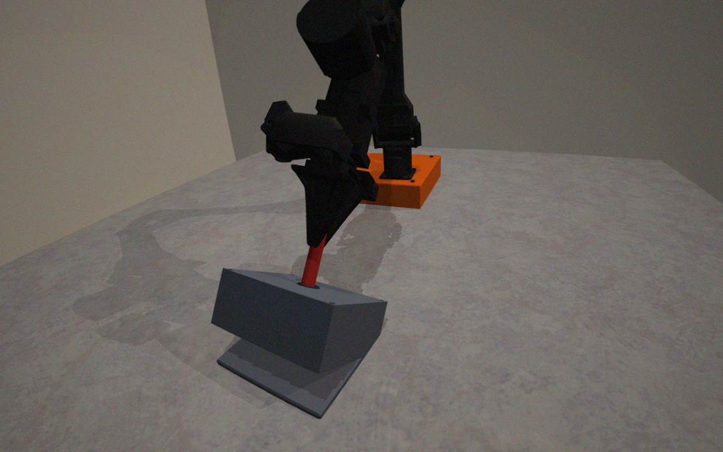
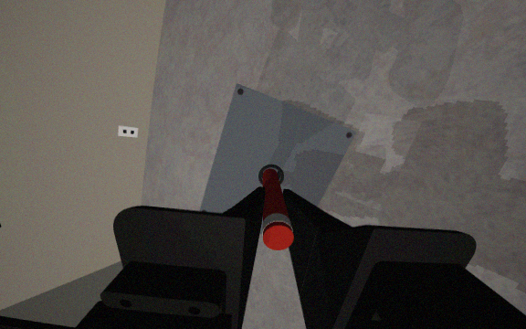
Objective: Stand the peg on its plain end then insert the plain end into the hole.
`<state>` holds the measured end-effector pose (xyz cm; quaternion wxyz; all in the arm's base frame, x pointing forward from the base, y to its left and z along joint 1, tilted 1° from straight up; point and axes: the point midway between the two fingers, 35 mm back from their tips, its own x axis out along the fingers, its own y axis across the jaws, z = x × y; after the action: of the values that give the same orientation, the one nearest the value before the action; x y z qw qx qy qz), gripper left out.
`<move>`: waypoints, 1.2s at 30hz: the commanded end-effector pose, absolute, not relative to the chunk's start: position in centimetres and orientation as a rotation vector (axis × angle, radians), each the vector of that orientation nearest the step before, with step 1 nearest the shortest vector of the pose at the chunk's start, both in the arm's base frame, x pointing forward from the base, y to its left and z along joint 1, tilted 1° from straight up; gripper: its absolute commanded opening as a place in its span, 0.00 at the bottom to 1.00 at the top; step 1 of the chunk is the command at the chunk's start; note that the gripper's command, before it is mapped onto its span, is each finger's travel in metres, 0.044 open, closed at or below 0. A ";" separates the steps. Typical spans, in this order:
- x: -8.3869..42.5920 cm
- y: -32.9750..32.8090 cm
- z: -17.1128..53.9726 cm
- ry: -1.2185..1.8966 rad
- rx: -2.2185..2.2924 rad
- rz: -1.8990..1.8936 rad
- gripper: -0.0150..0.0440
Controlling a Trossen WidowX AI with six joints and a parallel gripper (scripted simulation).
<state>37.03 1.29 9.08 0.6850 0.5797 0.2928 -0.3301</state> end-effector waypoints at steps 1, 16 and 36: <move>37.1 1.3 8.7 0.661 1.296 -0.742 0.25; 37.6 1.3 8.3 0.661 1.296 -0.742 0.25; 38.1 1.2 7.7 0.661 1.296 -0.741 0.25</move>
<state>38.00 1.15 7.98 0.6840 0.5807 0.2909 -0.3320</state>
